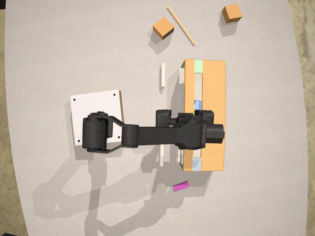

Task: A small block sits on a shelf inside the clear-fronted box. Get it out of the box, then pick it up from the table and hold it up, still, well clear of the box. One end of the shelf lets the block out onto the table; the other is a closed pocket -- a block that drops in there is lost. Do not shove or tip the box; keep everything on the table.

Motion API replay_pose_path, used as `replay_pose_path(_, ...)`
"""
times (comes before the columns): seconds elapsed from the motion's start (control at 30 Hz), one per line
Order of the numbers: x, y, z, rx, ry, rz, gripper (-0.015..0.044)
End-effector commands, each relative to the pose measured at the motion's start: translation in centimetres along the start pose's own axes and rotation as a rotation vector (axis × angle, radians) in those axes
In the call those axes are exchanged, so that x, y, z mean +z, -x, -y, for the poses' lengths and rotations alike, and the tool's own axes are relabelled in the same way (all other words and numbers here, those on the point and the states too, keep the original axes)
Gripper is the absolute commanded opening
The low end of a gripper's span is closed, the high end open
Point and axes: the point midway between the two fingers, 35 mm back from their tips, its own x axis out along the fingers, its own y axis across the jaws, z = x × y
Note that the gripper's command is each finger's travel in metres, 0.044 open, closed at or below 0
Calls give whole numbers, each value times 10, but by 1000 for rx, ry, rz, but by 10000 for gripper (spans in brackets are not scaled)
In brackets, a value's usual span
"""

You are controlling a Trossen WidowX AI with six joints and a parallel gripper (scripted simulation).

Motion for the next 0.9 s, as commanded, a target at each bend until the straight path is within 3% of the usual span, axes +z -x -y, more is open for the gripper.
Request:
replay_pose_path(0.0, -4, -1, 0, 2, -3, -2, 400)
replay_pose_path(0.87, -10, -3, -1, 2, -3, -3, 400)
